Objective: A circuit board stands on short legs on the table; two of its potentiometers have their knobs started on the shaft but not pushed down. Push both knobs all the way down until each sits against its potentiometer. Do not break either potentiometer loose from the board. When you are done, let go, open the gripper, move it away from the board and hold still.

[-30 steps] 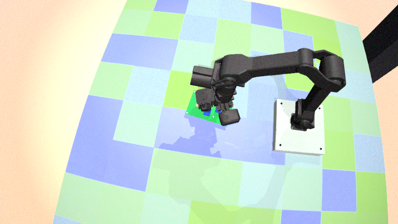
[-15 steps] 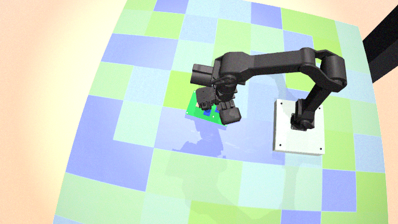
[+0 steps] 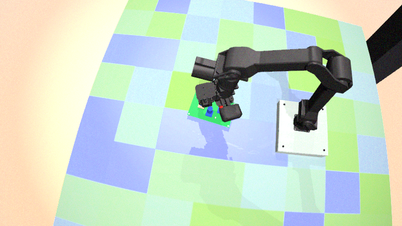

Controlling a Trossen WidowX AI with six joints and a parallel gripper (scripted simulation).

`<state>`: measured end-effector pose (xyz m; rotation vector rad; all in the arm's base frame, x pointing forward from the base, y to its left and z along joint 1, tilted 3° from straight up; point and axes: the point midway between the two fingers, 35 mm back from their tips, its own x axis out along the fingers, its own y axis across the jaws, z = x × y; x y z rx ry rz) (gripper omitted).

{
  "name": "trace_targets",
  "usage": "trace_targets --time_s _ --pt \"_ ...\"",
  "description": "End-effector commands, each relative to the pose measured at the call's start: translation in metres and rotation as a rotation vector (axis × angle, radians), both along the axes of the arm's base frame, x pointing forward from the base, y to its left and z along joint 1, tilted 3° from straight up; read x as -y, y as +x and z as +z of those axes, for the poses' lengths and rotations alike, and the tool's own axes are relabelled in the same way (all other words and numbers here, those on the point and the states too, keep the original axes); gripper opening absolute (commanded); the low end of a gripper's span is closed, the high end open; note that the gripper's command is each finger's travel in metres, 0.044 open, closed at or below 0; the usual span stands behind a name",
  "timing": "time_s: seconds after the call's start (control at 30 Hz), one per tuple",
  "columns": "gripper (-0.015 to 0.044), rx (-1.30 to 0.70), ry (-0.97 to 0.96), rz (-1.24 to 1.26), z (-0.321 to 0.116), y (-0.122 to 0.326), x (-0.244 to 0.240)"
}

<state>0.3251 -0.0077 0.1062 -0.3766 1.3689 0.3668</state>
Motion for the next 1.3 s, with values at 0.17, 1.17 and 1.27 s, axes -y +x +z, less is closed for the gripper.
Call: trace_targets --time_s 0.17,1.17,1.27 --pt "0.0 0.004 -0.046 0.287 0.007 0.01 0.0" --pt "0.0 -0.004 -0.194 1.31 0.024 0.039 0.002" --pt "0.0 -0.004 -0.206 1.413 0.025 0.041 0.002"
